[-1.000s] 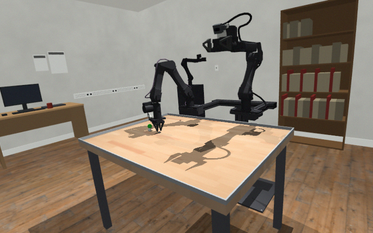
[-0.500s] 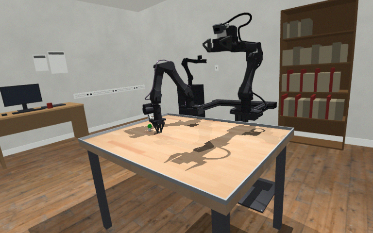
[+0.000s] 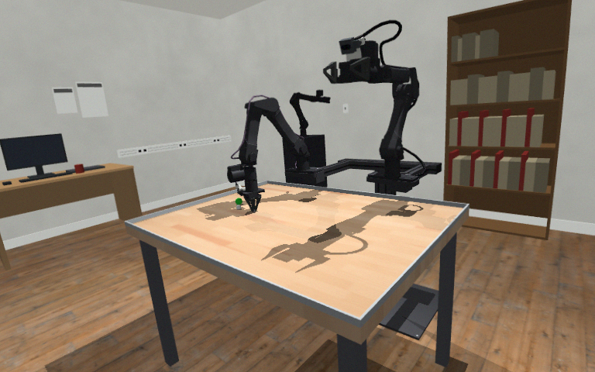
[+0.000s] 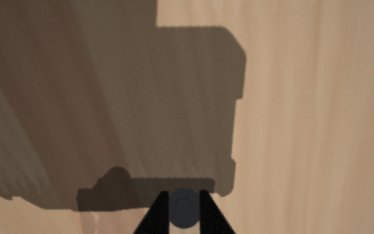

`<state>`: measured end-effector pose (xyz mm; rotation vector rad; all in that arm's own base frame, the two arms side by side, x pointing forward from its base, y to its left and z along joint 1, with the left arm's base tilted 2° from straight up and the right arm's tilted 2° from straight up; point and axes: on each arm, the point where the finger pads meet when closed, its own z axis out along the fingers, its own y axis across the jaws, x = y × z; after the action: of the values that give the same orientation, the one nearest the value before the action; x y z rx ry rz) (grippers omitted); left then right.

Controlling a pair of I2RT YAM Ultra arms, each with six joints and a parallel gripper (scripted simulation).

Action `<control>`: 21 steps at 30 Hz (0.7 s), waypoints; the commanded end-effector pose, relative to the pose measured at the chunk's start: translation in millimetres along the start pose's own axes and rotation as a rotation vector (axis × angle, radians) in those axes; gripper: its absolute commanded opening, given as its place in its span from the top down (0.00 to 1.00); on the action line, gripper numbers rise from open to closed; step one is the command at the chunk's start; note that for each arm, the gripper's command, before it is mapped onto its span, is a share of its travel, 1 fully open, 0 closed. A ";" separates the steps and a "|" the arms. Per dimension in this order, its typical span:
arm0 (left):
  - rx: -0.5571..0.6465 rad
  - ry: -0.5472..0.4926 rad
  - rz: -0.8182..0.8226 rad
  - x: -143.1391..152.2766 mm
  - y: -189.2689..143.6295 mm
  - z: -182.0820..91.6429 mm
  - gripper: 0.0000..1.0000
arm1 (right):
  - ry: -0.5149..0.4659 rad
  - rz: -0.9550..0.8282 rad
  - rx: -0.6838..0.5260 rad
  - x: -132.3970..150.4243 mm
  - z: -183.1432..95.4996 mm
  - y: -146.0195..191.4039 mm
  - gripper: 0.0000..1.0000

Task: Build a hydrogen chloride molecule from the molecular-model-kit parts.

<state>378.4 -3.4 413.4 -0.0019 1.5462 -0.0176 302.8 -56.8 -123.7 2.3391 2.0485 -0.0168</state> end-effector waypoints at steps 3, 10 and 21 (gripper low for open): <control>0.015 -0.081 0.006 -33.6 -5.0 -12.0 0.00 | -0.051 0.008 -0.079 -0.7 -15.4 25.9 1.00; 0.015 -0.081 0.006 -33.6 -5.0 -12.0 0.00 | -0.133 0.008 -0.023 -0.6 -4.2 12.1 1.00; 0.015 -0.081 0.006 -33.6 -5.0 -12.0 0.00 | -0.219 0.008 -0.025 -0.8 -4.5 11.7 1.00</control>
<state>378.4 -3.4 413.4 -0.0019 1.5462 -0.0176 303.8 -56.7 -123.4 2.2497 1.9717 -0.1975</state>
